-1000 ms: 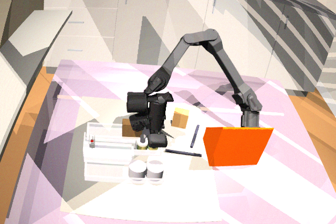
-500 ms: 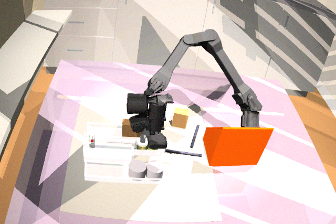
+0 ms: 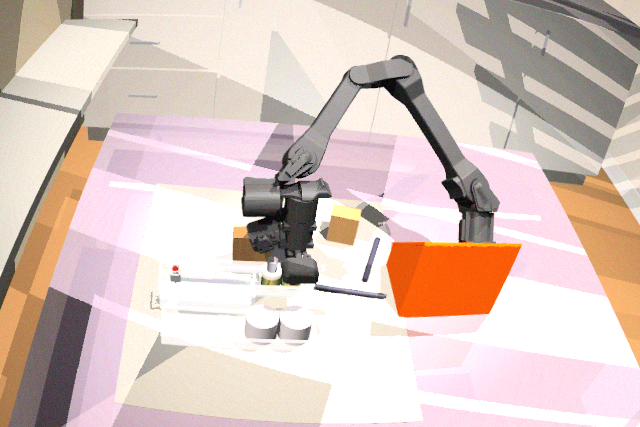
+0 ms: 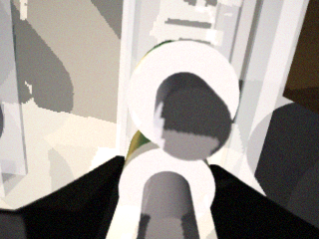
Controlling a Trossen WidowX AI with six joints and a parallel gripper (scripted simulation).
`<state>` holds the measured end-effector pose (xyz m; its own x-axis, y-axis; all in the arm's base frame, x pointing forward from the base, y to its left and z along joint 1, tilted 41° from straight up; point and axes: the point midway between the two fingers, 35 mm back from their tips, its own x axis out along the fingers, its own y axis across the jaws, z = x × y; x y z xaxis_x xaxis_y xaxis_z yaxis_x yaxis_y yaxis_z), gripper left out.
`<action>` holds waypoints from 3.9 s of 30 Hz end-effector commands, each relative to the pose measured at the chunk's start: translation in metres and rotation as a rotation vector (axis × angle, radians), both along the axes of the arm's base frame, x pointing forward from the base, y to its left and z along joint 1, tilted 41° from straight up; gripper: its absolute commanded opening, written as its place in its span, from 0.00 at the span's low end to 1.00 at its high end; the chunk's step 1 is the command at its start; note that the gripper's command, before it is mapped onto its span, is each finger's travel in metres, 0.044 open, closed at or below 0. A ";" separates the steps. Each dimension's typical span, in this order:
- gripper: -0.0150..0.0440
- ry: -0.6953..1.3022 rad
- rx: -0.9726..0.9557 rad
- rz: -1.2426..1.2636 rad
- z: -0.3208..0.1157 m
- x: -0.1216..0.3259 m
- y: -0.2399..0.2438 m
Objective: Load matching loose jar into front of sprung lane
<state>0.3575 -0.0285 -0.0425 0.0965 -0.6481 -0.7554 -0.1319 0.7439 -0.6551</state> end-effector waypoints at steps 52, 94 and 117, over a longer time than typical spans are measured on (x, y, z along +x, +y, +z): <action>0.25 -0.016 0.000 -0.001 0.000 -0.006 -0.002; 0.75 -0.016 0.000 -0.001 0.000 -0.009 -0.001; 0.75 -0.014 0.001 -0.001 0.015 -0.044 0.007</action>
